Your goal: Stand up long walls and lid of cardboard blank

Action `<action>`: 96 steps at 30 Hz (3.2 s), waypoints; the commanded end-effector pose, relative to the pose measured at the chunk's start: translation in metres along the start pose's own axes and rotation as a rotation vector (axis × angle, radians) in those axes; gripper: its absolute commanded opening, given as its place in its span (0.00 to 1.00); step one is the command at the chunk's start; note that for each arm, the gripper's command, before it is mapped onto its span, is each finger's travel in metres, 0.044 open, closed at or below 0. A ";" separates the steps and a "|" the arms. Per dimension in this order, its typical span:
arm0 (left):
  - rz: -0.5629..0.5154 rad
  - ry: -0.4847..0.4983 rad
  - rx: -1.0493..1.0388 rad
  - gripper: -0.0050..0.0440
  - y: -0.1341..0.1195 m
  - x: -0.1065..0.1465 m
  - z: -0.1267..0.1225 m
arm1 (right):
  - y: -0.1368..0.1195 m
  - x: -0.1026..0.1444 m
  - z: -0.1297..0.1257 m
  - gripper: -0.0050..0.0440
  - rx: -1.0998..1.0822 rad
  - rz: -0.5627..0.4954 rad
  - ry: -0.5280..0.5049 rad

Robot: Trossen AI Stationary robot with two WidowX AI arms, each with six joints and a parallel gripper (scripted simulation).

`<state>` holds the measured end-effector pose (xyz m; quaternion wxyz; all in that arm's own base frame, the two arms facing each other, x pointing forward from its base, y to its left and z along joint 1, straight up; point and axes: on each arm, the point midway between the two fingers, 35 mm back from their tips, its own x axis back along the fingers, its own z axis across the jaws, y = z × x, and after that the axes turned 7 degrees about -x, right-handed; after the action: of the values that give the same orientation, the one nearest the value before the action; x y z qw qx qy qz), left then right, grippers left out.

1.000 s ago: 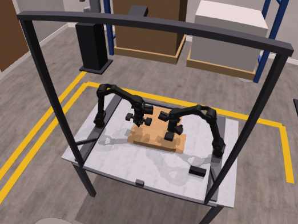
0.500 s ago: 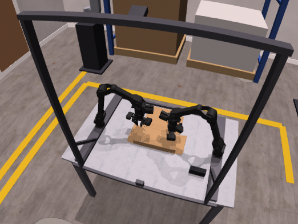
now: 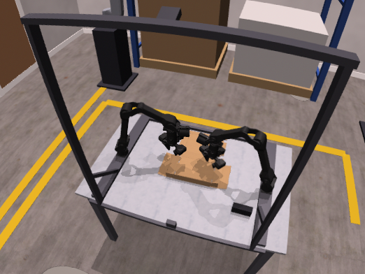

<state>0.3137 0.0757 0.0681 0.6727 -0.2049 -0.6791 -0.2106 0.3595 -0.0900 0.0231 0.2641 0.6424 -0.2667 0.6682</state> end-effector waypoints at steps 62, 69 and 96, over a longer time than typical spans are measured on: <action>-0.002 -0.036 -1.096 0.69 0.064 -0.041 0.000 | 0.056 0.004 0.008 0.69 2.221 0.046 0.005; -0.002 -0.036 -1.096 0.69 0.064 -0.041 0.000 | 0.057 0.004 0.007 0.69 2.221 0.046 0.005; -0.001 -0.037 -1.096 0.54 0.056 -0.047 -0.007 | 0.051 -0.001 0.001 0.53 2.221 0.047 0.005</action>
<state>0.3490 0.1201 0.0173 0.4582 -0.5340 -0.4789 -0.5250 0.3216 -0.1283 0.0166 -0.4768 0.5193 0.4635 0.5368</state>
